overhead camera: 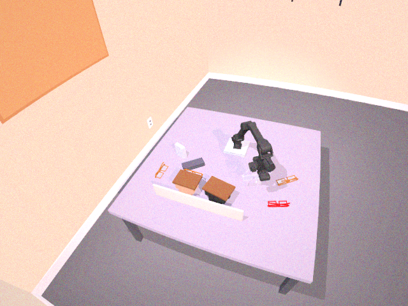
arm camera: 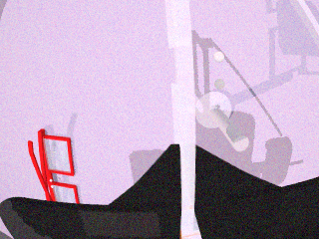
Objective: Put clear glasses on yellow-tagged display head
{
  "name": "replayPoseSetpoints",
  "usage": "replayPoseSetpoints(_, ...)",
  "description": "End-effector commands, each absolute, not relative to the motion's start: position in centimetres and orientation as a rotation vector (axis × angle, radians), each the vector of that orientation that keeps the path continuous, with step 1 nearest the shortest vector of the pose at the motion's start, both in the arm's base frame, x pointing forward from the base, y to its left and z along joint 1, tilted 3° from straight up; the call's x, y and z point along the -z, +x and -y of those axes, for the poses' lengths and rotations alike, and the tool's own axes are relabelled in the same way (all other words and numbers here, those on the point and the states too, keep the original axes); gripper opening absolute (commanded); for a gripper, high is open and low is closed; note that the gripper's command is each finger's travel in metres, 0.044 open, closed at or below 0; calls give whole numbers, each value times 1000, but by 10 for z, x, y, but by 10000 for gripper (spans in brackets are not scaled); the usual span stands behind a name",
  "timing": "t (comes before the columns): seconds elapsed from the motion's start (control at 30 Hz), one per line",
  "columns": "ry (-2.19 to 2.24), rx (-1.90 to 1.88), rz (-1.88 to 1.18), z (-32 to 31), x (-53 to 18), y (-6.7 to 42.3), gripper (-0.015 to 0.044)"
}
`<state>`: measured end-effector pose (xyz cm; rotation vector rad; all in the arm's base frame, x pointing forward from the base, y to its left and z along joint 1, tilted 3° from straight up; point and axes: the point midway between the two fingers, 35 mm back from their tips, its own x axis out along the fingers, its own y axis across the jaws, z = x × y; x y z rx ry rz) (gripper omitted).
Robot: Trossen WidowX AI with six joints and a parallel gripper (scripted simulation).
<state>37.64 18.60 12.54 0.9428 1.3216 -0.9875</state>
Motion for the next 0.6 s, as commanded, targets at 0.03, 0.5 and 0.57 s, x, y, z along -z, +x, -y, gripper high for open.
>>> replayPoseSetpoints(0.03,790,828,-1392,-196,-128,360,0)
replayPoseSetpoints(0.5,329,373,-1533,-216,-126,312,0)
replayPoseSetpoints(0.57,262,307,-1544,-218,-126,305,0)
